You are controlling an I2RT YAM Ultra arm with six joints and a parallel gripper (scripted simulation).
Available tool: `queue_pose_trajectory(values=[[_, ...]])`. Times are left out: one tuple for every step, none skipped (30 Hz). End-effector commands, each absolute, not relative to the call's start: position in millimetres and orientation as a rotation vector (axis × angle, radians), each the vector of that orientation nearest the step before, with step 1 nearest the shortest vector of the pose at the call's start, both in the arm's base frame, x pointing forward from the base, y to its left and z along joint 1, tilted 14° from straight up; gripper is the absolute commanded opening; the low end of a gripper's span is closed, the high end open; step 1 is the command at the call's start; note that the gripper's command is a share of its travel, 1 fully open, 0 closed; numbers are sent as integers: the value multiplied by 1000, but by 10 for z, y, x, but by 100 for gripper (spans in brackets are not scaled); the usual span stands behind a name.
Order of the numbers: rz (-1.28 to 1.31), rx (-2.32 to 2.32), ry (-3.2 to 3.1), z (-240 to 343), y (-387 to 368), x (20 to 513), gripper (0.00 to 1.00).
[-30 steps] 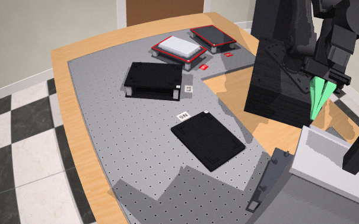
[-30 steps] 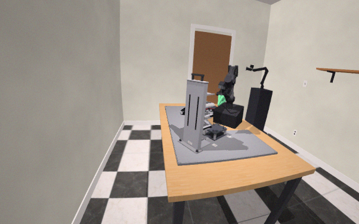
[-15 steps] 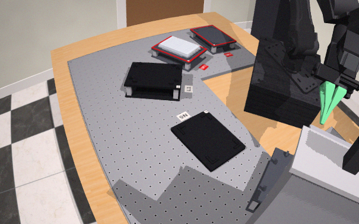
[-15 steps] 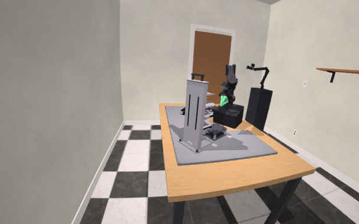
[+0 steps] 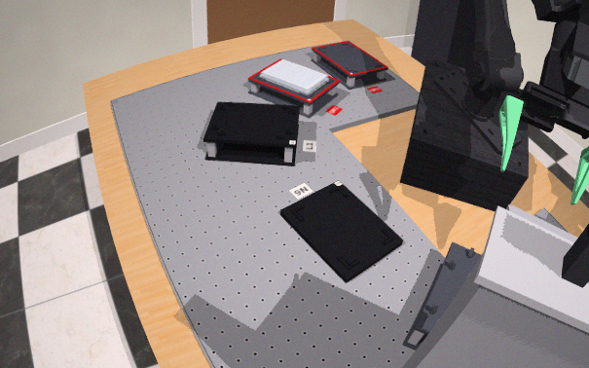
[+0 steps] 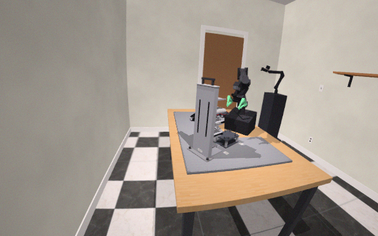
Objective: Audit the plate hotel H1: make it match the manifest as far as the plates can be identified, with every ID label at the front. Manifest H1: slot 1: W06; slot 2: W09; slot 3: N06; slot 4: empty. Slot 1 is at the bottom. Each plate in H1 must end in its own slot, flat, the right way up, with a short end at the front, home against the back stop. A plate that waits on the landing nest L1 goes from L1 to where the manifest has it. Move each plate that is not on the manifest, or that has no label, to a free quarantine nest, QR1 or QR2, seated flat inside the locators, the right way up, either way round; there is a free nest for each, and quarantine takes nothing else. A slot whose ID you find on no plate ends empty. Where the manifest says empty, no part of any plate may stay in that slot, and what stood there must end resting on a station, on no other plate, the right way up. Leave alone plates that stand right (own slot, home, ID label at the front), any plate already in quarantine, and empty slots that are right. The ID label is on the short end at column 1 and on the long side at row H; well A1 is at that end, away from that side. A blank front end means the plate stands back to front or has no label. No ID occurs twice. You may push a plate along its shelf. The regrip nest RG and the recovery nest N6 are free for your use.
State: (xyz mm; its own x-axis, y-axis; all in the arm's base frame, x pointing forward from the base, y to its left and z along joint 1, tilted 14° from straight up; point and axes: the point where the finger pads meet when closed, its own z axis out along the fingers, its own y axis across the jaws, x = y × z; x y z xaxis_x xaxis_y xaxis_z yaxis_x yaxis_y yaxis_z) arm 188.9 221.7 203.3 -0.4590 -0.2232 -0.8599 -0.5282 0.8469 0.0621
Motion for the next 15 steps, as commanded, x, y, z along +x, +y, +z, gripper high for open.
queue_pose_trajectory(values=[[390,-539,2052,2184,2185,1864,100],[394,-537,2049,2228,2175,1856,100],[399,-533,2045,2276,2162,1847,100],[402,-532,2043,2316,2152,1839,100],[402,-532,2043,2348,2145,1833,100],[402,-532,2043,2380,2138,1826,100],[402,-532,2043,2411,2132,1820,100],[402,-532,2043,2443,2125,1813,100],[402,-532,2043,2475,2118,1807,100],[402,-532,2043,2507,2112,1801,100],[402,-532,2044,2539,2105,1794,100],[400,-533,2045,2566,2101,1789,100],[396,-536,2049,2584,2102,1786,100],[390,-539,2053,2599,2104,1783,100],[384,-544,2058,2612,2109,1781,100]])
